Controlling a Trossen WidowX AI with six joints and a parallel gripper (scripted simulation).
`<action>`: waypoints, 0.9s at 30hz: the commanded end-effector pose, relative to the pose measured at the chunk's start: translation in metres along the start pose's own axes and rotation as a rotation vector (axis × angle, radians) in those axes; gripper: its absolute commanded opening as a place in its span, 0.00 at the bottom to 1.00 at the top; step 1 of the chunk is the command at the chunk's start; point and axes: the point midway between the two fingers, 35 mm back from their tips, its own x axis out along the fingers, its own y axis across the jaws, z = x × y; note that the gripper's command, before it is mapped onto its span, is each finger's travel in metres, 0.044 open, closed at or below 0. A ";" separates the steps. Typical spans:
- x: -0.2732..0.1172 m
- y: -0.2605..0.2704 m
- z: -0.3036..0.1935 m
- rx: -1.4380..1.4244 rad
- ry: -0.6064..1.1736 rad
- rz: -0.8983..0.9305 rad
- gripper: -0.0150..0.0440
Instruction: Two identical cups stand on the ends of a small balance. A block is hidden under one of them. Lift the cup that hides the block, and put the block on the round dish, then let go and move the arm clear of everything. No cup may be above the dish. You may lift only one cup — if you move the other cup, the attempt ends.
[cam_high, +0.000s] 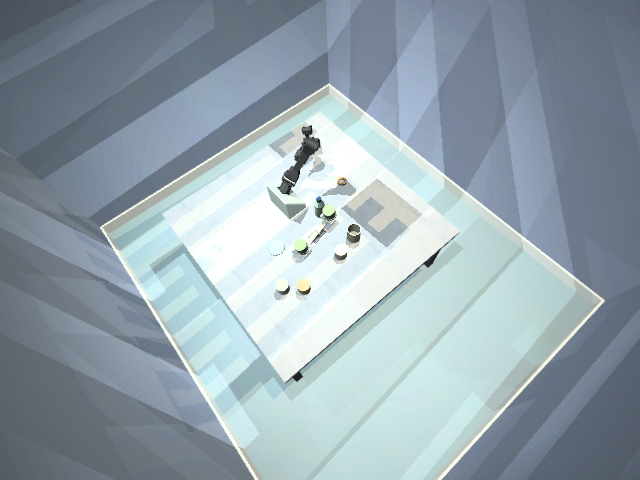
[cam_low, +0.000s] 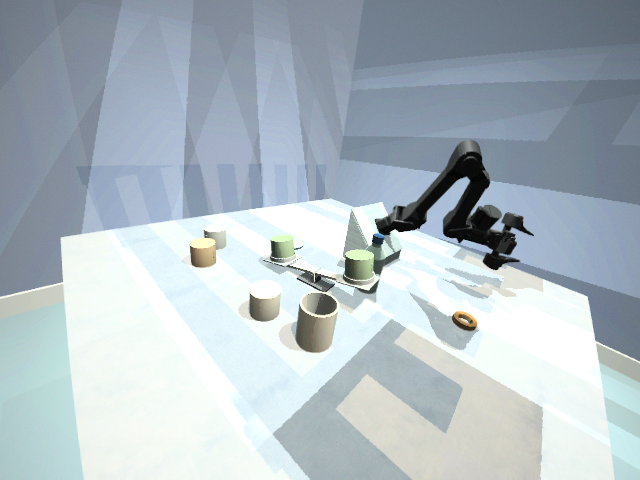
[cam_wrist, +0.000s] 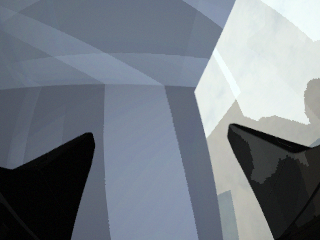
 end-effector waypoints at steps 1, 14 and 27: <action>0.004 -0.011 0.011 -0.067 -0.015 -0.037 1.00; 0.008 -0.054 0.062 -0.276 -0.082 -0.195 1.00; 0.002 -0.095 0.126 -0.405 -0.166 -0.379 1.00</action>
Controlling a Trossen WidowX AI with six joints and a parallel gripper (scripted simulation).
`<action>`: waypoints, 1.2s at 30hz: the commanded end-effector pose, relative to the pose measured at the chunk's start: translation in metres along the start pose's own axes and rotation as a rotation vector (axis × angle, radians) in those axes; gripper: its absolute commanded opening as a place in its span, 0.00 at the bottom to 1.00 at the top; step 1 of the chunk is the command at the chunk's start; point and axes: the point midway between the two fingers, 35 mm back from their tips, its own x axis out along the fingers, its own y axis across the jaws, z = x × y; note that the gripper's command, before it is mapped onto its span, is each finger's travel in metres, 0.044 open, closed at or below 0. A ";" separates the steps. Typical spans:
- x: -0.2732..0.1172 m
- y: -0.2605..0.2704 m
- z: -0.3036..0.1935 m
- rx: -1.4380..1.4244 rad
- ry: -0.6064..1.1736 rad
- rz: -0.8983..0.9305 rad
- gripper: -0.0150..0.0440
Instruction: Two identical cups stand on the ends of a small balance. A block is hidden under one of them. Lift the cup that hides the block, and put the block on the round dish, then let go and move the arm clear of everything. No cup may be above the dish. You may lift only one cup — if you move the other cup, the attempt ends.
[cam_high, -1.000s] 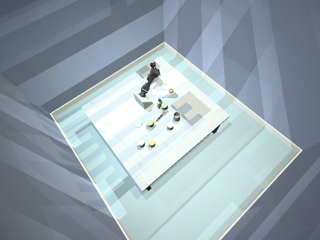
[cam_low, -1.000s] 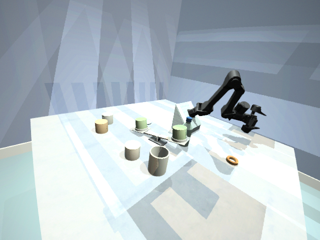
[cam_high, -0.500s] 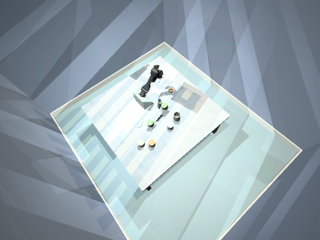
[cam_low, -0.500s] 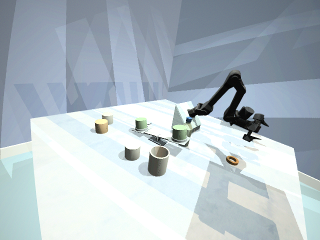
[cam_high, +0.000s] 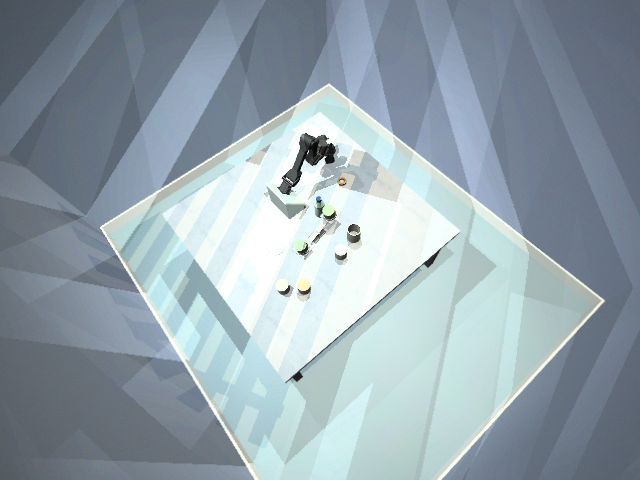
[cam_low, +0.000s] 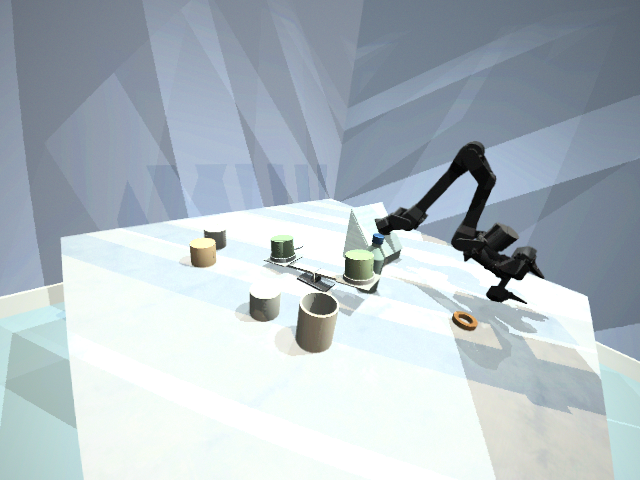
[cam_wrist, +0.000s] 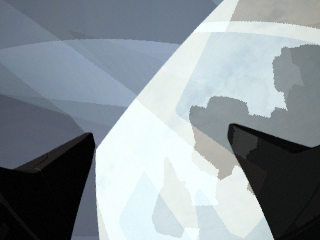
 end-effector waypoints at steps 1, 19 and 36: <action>0.006 -0.019 0.016 -0.042 -0.021 -0.064 1.00; -0.015 -0.092 0.082 -0.348 -0.088 -0.340 1.00; -0.082 -0.185 0.162 -0.611 -0.037 -0.717 1.00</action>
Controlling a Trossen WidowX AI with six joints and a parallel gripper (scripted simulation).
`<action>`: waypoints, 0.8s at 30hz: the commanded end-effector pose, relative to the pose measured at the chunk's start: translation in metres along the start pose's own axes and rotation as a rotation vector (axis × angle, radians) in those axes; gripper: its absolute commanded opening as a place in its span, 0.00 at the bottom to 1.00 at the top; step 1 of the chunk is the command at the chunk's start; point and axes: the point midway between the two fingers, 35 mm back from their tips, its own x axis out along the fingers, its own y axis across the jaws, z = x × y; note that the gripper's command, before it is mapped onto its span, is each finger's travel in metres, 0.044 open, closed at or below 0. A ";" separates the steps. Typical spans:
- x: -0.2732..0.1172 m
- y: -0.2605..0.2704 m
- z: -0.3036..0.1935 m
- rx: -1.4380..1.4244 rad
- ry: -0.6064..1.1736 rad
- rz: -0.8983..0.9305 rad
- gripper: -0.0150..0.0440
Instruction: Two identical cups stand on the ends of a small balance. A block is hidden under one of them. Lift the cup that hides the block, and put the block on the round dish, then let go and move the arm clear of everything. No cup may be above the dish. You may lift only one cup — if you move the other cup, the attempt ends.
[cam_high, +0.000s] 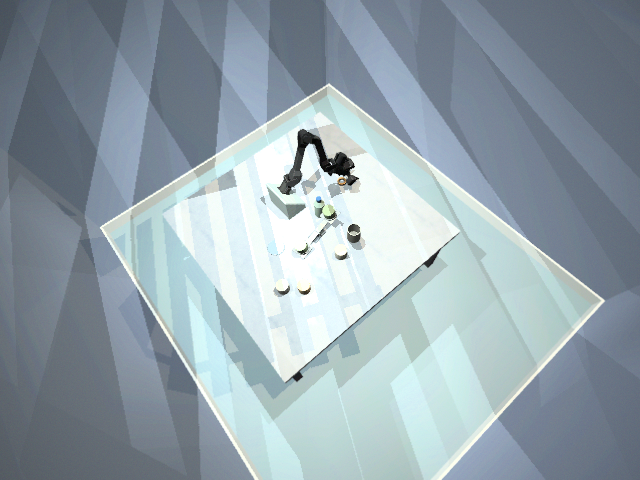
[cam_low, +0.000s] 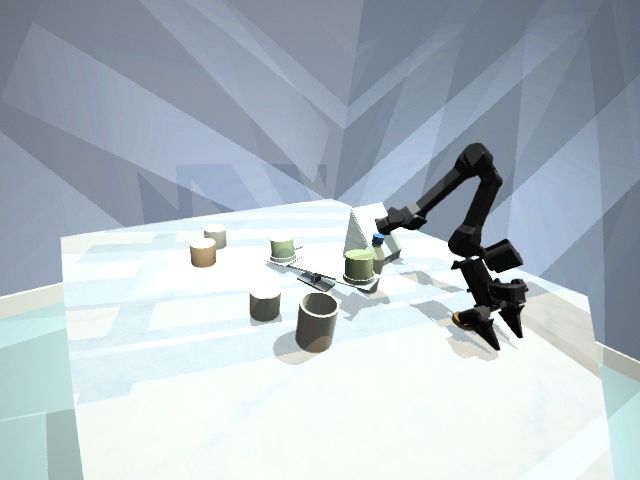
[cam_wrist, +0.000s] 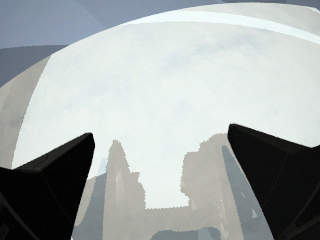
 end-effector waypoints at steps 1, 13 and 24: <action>-0.001 -0.033 0.004 -0.062 0.023 -0.078 1.00; -0.033 -0.147 0.008 -0.194 0.159 -0.348 1.00; -0.092 -0.235 0.011 -0.242 0.296 -0.564 1.00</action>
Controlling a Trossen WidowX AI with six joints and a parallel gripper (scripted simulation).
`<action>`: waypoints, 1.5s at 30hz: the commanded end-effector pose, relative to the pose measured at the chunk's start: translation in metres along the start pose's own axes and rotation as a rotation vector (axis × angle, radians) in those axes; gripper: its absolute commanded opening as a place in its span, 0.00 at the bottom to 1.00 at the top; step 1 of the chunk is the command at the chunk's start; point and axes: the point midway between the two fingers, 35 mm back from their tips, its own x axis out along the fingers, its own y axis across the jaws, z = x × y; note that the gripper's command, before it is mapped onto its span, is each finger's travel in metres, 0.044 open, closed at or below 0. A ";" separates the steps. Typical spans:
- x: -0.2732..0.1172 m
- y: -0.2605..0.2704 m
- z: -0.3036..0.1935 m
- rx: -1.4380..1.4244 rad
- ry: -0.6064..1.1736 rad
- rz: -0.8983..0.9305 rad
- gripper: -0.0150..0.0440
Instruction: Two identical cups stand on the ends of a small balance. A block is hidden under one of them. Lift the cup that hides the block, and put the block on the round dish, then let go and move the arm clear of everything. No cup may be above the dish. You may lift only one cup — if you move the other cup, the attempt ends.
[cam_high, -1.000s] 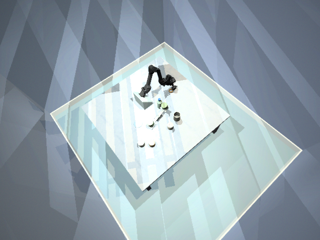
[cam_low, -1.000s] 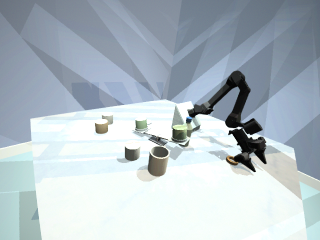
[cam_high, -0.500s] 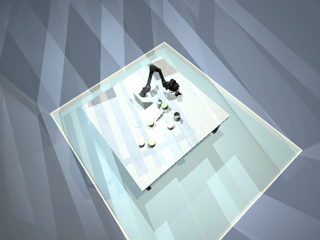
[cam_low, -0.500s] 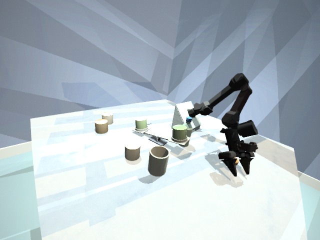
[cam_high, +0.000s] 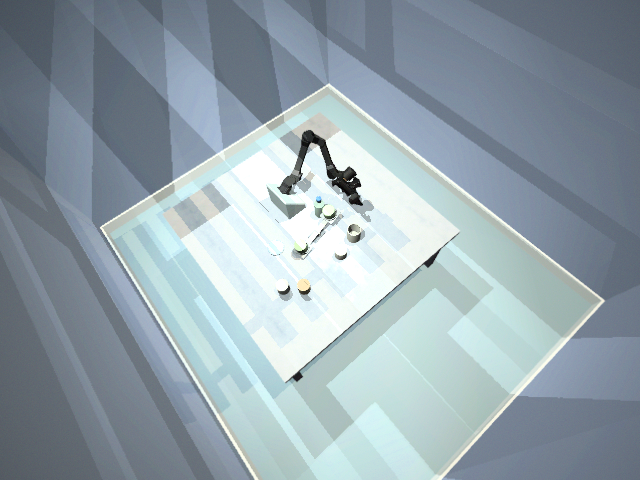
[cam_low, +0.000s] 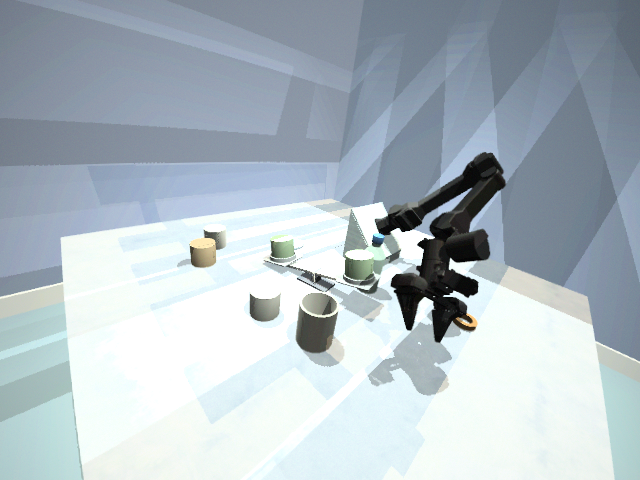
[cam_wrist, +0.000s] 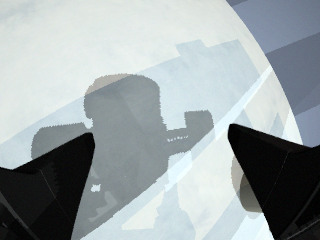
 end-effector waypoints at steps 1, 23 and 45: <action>-0.005 -0.033 -0.009 -0.015 0.050 -0.060 1.00; -0.083 -0.202 -0.067 0.011 0.284 -0.362 1.00; -0.216 -0.203 -0.194 0.415 0.511 -0.241 1.00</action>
